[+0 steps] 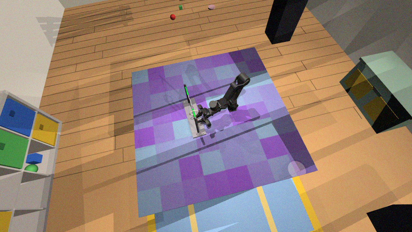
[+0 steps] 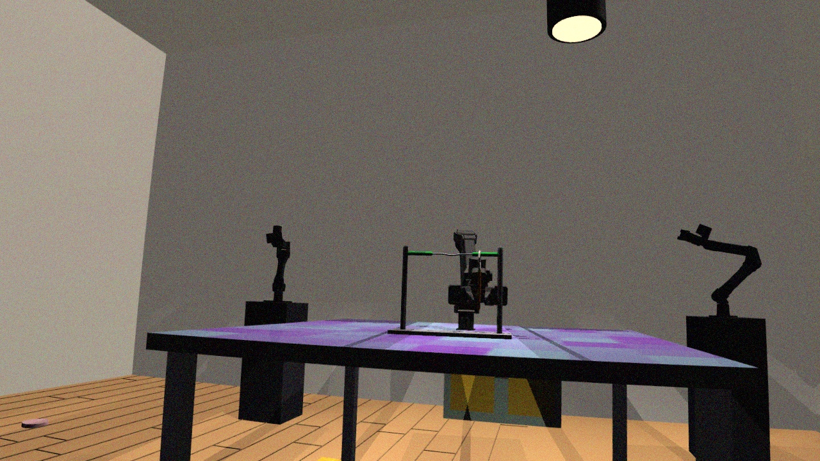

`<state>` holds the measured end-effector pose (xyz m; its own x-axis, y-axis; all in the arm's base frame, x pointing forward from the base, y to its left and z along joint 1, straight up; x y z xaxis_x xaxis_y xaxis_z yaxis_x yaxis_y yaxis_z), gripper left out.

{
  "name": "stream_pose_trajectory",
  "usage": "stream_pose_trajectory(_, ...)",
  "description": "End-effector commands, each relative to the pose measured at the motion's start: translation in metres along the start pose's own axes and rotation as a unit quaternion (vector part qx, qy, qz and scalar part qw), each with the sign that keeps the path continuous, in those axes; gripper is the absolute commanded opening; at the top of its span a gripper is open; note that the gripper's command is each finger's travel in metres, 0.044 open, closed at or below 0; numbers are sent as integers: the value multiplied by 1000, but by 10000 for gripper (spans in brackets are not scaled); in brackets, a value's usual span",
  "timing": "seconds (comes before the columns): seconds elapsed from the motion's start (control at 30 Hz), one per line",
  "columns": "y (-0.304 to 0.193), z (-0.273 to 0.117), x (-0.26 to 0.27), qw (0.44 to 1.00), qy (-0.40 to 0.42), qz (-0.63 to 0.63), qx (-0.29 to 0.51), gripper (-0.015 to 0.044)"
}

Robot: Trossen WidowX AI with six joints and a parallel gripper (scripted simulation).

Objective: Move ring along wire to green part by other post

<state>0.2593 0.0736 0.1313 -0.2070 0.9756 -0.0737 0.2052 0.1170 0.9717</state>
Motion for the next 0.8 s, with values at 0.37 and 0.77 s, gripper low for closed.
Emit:
stream_pose_trajectory(0.37,-6,-27,-1,1000,-3,1,6,160)
stream_pose_trajectory(0.77,-7,-28,-1,1000,-3,1,6,160)
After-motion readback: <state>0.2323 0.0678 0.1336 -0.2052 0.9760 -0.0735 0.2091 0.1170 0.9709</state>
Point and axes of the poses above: the point midway between the two fingers, 35 mm back from their tips, its own z axis out along the fingers, its own x axis across the jaws, y = z × x, the point moved 5 cm from there along -z, back along the fingers, and after that the axes turned 5 degrees about -z, right-handed, at the moved point
